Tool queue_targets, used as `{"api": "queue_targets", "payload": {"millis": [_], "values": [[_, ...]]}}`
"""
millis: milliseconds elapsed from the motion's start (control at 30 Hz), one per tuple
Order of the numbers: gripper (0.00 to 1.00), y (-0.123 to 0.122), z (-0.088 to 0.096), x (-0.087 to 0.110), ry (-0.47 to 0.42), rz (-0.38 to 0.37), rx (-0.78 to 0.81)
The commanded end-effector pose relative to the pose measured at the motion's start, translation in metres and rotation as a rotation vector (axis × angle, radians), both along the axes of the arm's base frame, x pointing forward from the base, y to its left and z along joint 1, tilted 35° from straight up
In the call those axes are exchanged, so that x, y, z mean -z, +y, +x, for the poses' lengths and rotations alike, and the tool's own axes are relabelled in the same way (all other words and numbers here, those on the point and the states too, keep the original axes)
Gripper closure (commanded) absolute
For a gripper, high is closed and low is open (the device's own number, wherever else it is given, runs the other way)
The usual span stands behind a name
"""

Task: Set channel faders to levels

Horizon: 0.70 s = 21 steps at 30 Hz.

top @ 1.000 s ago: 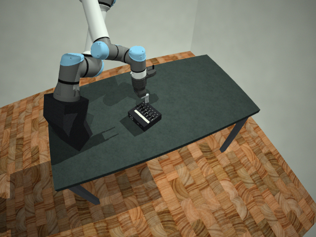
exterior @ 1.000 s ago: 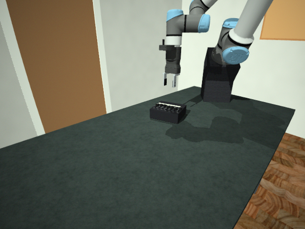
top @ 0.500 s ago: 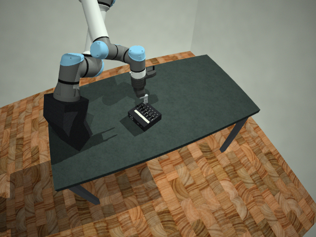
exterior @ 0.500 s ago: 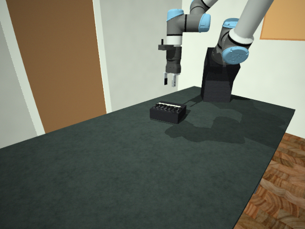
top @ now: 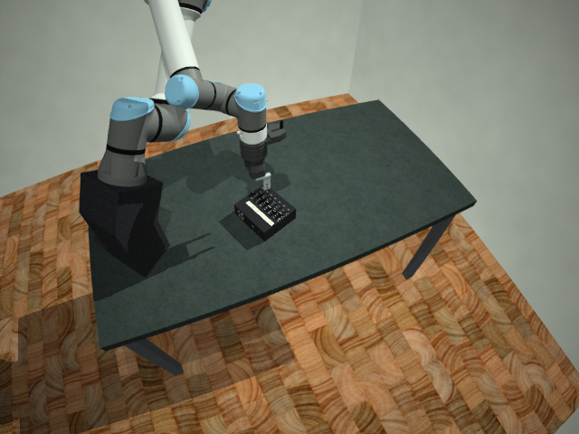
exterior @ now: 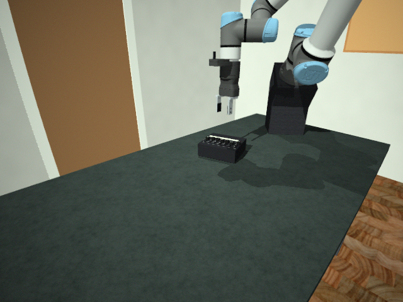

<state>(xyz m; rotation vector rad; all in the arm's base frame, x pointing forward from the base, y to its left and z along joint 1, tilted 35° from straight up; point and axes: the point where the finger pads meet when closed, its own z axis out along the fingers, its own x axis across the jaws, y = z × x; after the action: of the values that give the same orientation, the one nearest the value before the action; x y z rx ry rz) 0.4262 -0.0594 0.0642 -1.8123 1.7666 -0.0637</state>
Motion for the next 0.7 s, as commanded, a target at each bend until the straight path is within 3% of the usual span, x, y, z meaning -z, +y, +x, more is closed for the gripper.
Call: {"api": "queue_targets", "payload": {"millis": [0,667], "values": [[0.0,-0.0003,0.0002,-0.0002,-0.001,-0.001,0.0],[0.0,-0.0015,0.0018,0.0011,0.023,0.026,0.051]]}}
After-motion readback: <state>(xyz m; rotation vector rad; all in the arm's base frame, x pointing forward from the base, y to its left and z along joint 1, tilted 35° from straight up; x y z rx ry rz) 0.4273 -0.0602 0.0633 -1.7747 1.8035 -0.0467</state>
